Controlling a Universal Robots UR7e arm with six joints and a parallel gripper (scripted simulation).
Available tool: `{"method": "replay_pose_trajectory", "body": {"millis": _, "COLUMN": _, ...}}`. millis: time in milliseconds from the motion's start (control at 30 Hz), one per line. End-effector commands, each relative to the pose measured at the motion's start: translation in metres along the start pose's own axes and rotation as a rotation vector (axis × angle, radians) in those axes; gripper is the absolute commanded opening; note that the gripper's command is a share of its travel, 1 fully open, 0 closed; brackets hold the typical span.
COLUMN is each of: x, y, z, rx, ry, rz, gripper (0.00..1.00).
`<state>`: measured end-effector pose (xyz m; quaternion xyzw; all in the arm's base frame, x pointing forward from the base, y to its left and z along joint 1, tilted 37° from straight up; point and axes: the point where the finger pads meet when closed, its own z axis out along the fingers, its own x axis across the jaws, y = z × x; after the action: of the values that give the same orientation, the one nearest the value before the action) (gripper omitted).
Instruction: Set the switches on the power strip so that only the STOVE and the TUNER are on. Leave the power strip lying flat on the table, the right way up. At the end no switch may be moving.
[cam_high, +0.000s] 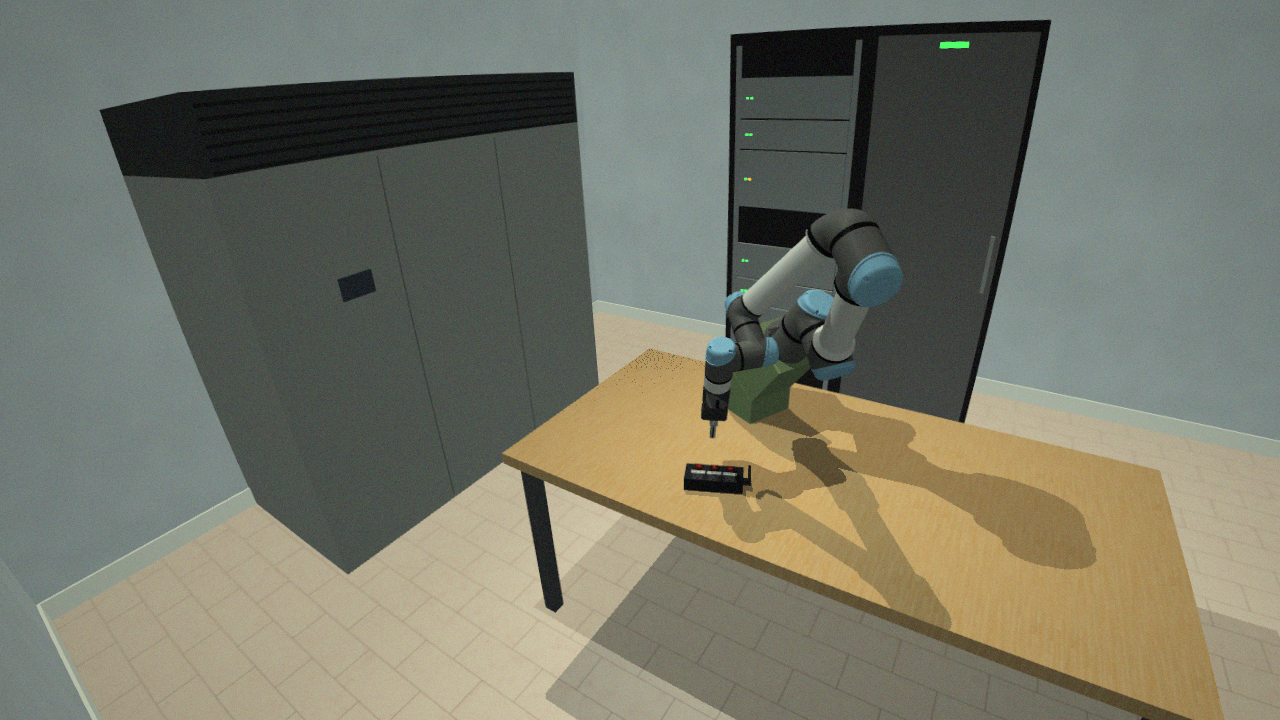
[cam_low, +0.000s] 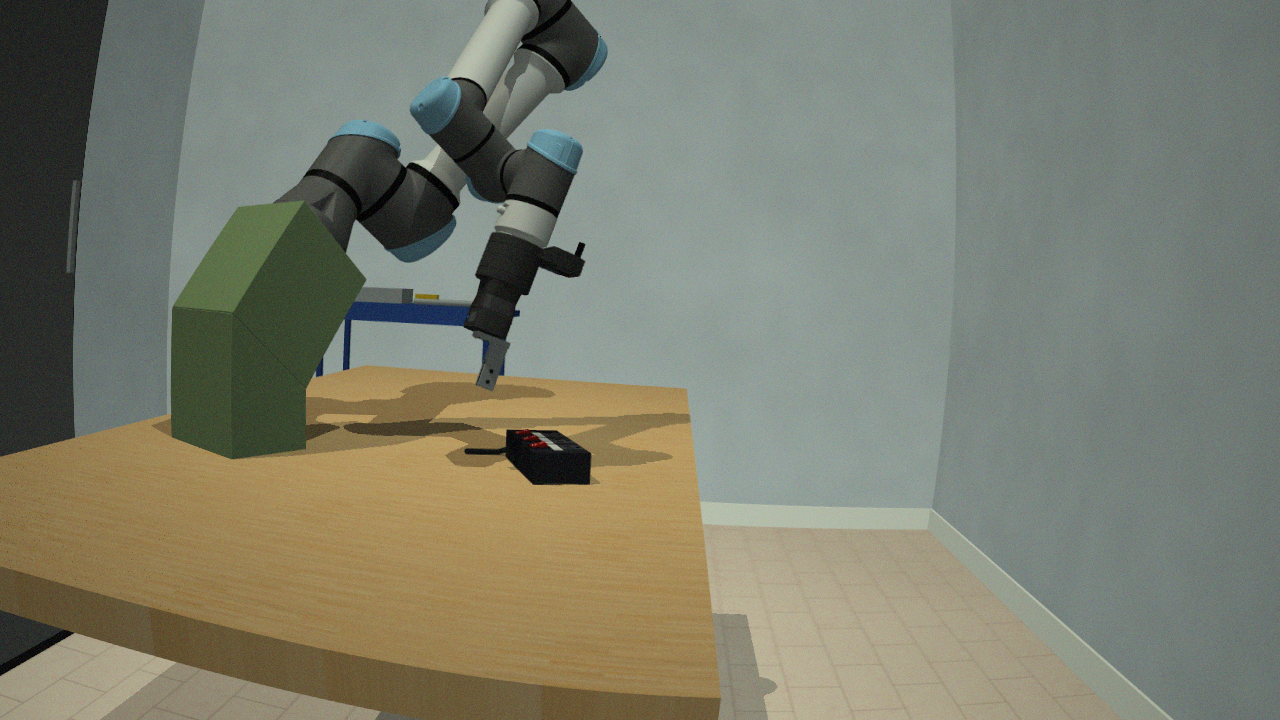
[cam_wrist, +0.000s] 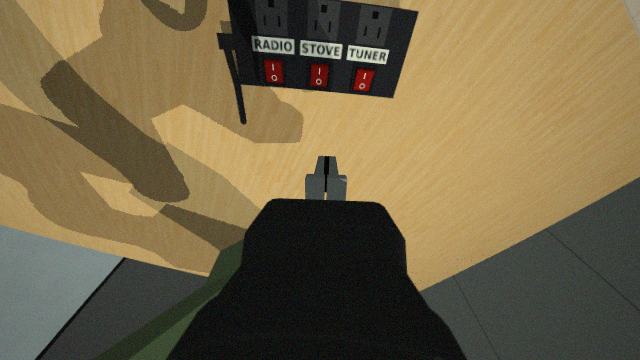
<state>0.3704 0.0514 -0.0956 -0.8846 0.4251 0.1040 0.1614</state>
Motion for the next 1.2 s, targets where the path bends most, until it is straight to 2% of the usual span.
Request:
{"method": "replay_pose_trajectory", "body": {"millis": 0, "x": 0.0004, "y": -0.0001, "z": -0.0003, "rx": 0.000, "ry": 0.001, "rz": 0.000, "gripper": 0.00}}
{"method": "replay_pose_trajectory", "body": {"millis": 267, "x": 0.0004, "y": -0.0001, "z": -0.0003, "rx": 0.000, "ry": 0.001, "rz": 0.000, "gripper": 0.00}}
{"method": "replay_pose_trajectory", "body": {"millis": 300, "x": 0.0004, "y": -0.0001, "z": -0.0003, "rx": 0.000, "ry": 0.001, "rz": 0.000, "gripper": 1.00}}
{"method": "replay_pose_trajectory", "body": {"millis": 1167, "x": 0.0004, "y": -0.0001, "z": -0.0003, "rx": 0.000, "ry": 0.001, "rz": 0.000, "gripper": 1.00}}
